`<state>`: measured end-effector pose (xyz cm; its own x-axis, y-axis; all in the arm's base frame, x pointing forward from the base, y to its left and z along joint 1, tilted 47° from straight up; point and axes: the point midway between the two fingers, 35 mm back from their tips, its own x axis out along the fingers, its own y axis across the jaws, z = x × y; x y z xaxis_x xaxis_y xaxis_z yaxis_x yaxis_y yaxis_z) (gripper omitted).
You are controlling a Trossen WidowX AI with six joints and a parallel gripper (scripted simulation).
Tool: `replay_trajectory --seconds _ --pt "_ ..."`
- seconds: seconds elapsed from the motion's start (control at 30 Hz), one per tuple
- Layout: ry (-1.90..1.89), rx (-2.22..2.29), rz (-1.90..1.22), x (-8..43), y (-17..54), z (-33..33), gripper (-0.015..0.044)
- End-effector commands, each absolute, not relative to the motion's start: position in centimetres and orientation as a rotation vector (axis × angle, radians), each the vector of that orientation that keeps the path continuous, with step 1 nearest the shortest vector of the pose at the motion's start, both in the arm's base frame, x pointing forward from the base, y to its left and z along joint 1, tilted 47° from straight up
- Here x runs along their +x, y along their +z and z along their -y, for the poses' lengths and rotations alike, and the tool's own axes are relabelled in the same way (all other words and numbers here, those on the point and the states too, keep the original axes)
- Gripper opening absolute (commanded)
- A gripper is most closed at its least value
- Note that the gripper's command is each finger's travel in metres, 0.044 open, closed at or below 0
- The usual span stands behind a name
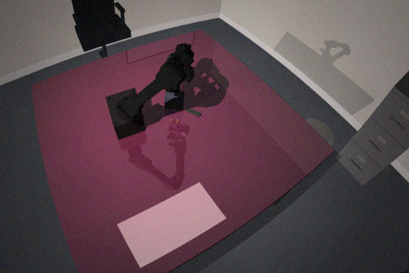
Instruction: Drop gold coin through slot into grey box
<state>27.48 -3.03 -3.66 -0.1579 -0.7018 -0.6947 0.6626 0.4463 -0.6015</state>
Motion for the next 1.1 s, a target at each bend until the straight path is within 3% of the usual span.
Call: replay_trajectory --seconds 0.0,1.07 --pt "-1.193 -0.051 -1.256 27.29 -3.91 3.24 0.0" --pt "-1.193 -0.052 -1.257 26.95 -4.74 4.11 0.0"
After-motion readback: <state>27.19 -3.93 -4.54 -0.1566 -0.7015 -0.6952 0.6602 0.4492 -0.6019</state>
